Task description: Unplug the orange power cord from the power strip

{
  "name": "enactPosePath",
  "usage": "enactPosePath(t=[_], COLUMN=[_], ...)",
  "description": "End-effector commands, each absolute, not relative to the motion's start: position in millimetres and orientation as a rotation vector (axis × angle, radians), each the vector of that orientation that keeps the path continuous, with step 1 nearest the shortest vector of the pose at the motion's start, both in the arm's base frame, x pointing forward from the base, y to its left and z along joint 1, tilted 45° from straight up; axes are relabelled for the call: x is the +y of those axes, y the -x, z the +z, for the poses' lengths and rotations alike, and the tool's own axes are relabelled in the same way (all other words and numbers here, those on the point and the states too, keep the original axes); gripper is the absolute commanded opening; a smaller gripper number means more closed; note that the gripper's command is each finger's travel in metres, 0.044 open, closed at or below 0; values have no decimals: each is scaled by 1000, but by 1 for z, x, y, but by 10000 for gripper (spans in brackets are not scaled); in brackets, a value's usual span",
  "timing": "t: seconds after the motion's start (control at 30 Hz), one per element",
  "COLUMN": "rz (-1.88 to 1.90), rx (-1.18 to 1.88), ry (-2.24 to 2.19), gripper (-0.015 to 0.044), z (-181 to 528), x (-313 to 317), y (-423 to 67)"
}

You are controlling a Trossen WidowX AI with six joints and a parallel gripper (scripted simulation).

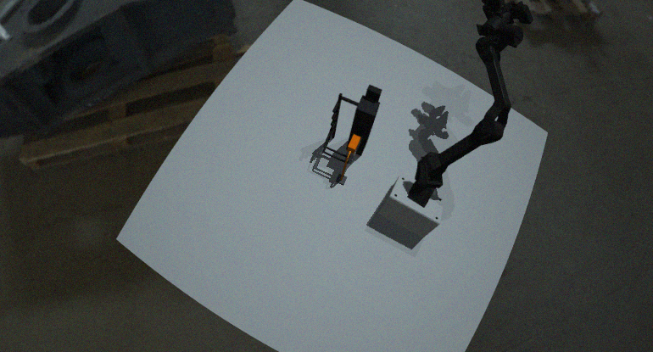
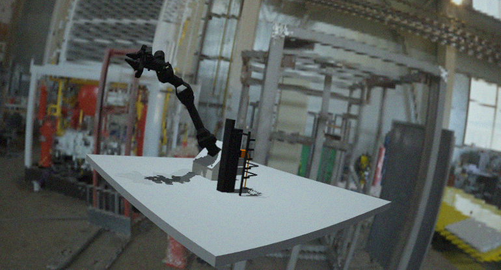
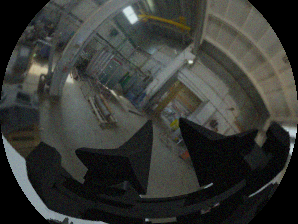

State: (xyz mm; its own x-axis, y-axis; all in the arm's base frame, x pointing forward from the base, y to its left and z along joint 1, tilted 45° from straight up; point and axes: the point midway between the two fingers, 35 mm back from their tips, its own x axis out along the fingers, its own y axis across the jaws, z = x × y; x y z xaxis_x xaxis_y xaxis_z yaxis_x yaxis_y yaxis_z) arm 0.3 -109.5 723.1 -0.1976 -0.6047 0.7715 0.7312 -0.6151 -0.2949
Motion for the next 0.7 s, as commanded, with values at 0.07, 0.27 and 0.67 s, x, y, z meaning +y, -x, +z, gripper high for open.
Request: enactPosePath(t=[0.07,0.27,0.67], rz=[-1621,-1371,-872], rx=[-92,-33,93], ry=[1192,1210,1228], gripper=[160,160,160], z=[702,673,585], x=[-143,-151,-118], y=[-97,-176,-320])
